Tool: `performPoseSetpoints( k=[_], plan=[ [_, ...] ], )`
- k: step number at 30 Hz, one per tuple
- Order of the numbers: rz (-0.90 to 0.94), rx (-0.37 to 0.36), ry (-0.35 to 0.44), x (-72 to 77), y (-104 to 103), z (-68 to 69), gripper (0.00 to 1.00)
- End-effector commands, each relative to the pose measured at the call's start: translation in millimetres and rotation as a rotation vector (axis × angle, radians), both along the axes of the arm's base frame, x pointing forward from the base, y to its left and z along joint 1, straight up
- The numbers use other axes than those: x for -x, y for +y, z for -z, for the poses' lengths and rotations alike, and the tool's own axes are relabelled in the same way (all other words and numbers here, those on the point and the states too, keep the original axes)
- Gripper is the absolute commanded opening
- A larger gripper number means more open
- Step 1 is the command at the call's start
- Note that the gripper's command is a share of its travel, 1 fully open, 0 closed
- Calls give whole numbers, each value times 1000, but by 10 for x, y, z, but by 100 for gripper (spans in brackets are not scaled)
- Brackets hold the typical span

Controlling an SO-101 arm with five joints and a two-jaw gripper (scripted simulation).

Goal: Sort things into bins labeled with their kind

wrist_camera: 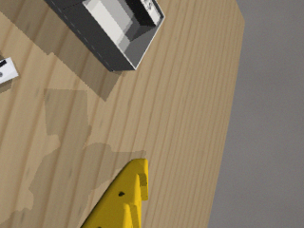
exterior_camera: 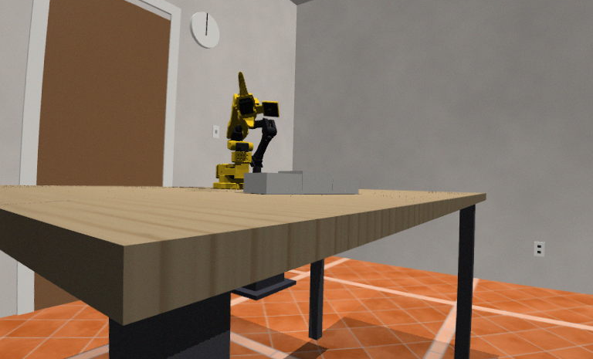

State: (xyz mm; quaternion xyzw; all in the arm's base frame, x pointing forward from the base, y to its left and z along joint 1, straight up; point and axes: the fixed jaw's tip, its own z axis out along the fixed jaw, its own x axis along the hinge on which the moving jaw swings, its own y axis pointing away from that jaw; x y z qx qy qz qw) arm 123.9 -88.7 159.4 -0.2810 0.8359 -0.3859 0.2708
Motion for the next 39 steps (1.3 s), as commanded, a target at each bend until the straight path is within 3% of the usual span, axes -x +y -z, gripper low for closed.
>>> performPoseSetpoints(
  k=[1,24,32,34,39],
  plan=[
    [0,0,-2,0,0,-2,100],
    [1,-19,0,-8,10,9,100],
    [15,-132,7,-62,81,46,100],
    [15,-132,7,-62,81,46,100],
    [39,-259,25,-121,168,90,100]
  ],
)
